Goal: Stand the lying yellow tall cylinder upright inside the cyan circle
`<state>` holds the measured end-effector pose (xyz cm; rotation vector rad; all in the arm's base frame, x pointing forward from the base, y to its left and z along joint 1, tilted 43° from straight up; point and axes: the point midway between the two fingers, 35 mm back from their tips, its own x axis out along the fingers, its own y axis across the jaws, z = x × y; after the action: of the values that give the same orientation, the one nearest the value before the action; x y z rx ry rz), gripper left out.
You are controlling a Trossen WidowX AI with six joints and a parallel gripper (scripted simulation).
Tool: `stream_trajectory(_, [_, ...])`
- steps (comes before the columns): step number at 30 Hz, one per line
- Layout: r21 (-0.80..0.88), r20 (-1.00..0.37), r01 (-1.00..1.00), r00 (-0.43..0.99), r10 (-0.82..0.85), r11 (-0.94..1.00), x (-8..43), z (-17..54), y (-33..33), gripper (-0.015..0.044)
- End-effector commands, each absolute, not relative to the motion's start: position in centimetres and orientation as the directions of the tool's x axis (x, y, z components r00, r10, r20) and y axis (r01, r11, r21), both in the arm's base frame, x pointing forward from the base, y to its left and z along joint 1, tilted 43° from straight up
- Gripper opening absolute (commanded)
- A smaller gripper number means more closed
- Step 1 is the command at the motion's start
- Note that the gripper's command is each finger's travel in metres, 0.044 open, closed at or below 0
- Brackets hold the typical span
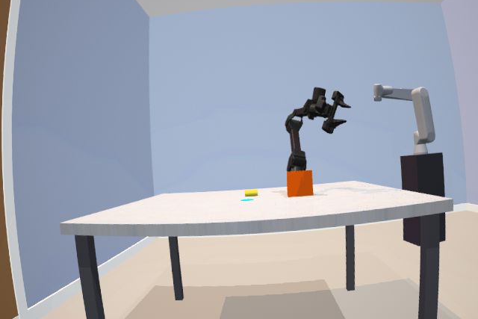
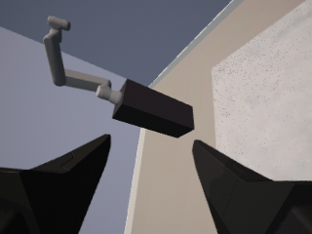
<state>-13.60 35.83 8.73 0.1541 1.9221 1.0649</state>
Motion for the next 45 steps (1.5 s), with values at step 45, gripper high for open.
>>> stream_trajectory(45, [-0.122, -0.953, 0.028, 0.277, -0.125, 0.992, 26.2, 8.8, 15.2, 0.0309])
